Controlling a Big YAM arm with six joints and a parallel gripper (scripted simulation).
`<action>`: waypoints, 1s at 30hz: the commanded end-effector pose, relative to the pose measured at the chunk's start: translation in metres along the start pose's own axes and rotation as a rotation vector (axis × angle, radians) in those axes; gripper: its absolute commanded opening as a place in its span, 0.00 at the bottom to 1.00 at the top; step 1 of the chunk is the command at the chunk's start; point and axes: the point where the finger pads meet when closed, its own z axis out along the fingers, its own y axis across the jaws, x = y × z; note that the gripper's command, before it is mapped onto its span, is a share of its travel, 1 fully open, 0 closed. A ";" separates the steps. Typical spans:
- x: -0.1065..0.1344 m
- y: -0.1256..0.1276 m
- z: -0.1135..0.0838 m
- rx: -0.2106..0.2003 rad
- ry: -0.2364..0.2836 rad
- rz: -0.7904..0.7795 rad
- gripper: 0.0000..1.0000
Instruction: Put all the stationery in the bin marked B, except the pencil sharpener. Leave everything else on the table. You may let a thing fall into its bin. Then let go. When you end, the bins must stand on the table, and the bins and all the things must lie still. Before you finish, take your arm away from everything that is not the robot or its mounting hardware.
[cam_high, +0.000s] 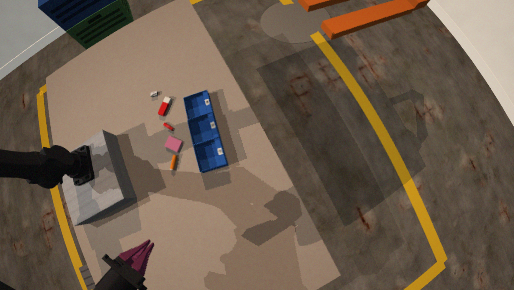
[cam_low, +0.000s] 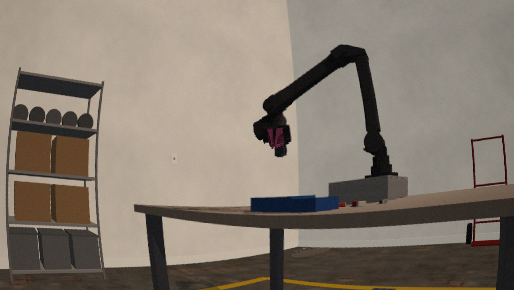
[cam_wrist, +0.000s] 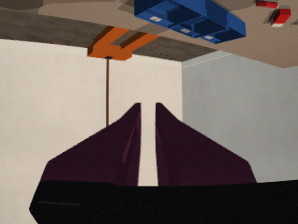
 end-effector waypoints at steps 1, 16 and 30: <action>0.022 -0.004 0.008 0.023 -0.041 -0.156 0.08; 0.066 -0.040 0.076 0.241 -0.167 -0.530 0.08; 0.109 -0.060 0.112 0.419 -0.261 -0.940 0.08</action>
